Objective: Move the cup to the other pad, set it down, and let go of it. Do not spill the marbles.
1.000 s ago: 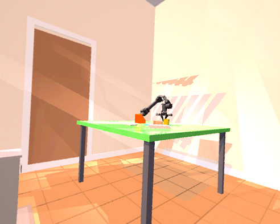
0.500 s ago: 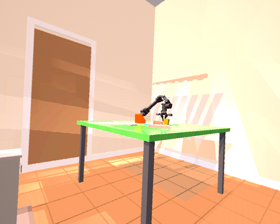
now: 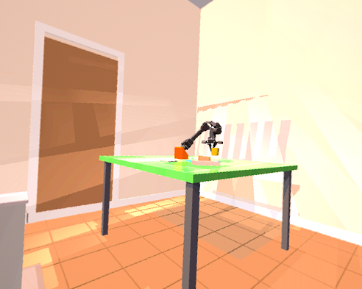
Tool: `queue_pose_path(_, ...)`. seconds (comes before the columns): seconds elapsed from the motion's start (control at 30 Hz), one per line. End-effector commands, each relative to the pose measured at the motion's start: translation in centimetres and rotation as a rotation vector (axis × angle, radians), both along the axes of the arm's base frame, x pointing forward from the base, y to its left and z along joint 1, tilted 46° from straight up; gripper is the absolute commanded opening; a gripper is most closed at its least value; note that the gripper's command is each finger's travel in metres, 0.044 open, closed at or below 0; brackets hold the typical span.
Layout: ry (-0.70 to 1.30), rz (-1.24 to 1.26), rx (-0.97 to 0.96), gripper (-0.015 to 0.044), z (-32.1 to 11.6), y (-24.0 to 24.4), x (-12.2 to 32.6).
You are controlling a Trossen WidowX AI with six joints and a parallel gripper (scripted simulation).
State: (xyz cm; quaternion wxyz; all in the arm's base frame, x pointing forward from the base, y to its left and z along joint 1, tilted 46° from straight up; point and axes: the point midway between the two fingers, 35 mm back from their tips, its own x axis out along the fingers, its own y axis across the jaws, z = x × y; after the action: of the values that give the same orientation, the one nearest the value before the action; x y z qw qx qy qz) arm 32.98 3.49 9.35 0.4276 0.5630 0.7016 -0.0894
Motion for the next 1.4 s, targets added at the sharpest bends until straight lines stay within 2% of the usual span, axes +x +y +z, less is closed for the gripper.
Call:
queue_pose_path(0.0,-0.011,-0.002,-0.005,0.0,1.1,-1.1,0.1)
queue_pose_path(0.77,-0.001,-0.005,0.001,0.0,1.0,-1.3,-0.4)
queue_pose_path(1.37,-0.009,-0.002,-0.006,0.0,-2.3,-4.9,-1.7)
